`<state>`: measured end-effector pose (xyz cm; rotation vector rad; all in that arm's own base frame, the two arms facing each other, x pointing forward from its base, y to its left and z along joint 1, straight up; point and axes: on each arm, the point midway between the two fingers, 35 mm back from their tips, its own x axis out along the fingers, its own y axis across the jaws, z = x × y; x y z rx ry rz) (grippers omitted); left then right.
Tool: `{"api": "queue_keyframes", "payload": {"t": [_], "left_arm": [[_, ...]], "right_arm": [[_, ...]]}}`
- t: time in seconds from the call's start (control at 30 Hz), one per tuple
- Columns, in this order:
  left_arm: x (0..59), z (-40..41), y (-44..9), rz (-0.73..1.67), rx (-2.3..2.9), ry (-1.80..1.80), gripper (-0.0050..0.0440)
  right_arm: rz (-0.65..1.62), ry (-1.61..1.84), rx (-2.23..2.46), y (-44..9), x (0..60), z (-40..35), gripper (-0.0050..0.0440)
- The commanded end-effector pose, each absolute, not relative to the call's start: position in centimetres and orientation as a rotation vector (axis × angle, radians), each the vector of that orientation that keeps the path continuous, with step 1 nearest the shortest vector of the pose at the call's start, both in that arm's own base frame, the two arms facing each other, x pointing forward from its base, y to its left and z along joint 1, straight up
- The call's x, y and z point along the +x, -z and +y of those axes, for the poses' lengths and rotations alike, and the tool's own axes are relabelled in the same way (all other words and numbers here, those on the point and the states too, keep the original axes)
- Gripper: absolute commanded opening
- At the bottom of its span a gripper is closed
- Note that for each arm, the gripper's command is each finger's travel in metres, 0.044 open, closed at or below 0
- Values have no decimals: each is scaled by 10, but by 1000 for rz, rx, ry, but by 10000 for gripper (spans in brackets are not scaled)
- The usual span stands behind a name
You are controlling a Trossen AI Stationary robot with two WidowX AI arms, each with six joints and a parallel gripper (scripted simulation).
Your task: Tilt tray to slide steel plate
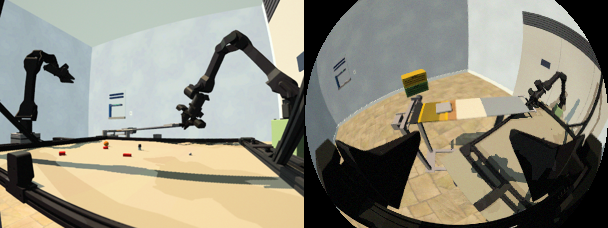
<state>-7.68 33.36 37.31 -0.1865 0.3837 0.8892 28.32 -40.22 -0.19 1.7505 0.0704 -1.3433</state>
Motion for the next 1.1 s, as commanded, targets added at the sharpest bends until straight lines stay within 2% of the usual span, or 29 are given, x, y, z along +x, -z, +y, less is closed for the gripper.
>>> {"api": "queue_keyframes", "payload": {"t": [0.0,0.73,1.07], "left_arm": [[-77,334,-374,382,-185,-889,440],[-77,334,-374,382,-185,-889,440],[-77,334,-374,382,-185,-889,440]], "right_arm": [[87,1361,1750,10,285,-406,0],[67,1345,1746,-42,288,-410,0],[57,1337,1744,-48,289,-410,0]]}}
